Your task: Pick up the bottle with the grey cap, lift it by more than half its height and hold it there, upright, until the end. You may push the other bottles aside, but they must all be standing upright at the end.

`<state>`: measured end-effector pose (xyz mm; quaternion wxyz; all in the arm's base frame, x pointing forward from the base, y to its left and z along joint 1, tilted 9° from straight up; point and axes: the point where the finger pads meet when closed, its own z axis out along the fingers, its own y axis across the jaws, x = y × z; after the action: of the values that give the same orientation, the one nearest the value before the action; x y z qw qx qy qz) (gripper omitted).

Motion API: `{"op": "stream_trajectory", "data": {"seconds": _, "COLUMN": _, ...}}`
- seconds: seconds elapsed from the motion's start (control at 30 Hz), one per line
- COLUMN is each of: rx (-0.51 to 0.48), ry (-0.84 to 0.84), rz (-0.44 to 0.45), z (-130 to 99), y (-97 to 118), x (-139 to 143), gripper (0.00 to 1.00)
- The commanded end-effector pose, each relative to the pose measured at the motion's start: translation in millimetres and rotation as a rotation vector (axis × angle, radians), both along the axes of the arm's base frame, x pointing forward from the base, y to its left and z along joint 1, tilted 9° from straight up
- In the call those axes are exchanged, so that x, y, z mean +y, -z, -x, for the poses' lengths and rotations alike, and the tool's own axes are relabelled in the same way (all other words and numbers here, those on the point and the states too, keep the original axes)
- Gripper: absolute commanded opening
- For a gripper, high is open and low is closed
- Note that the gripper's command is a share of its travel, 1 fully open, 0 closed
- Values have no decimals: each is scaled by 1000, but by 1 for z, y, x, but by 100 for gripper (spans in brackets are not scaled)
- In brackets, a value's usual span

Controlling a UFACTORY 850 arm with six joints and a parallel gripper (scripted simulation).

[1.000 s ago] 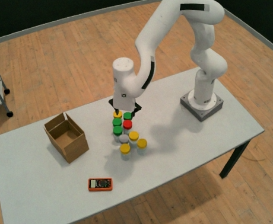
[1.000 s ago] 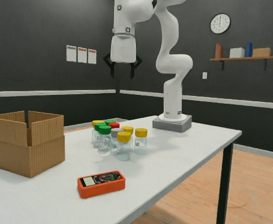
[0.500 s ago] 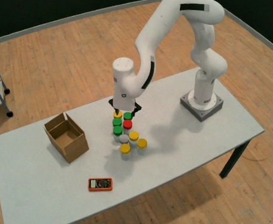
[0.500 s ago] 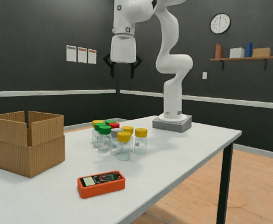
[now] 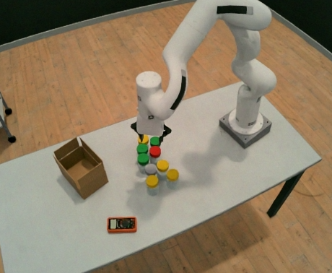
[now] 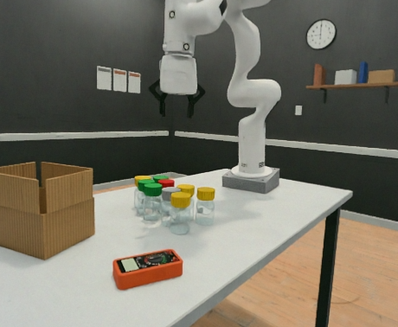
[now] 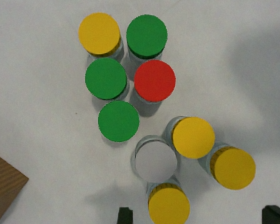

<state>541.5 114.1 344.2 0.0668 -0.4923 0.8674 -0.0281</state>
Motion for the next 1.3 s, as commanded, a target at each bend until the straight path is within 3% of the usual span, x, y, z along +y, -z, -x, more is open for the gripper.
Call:
{"op": "stream_trajectory", "data": {"seconds": 0.0, "rx": -3, "ry": -82, "rz": 7, "z": -3, "y": 4, "x": -2, "gripper": 79}}
{"op": "stream_trajectory", "data": {"seconds": 1.27, "rx": -16, "ry": -625, "rz": 77, "z": -19, "y": 39, "x": -21, "gripper": 79}}
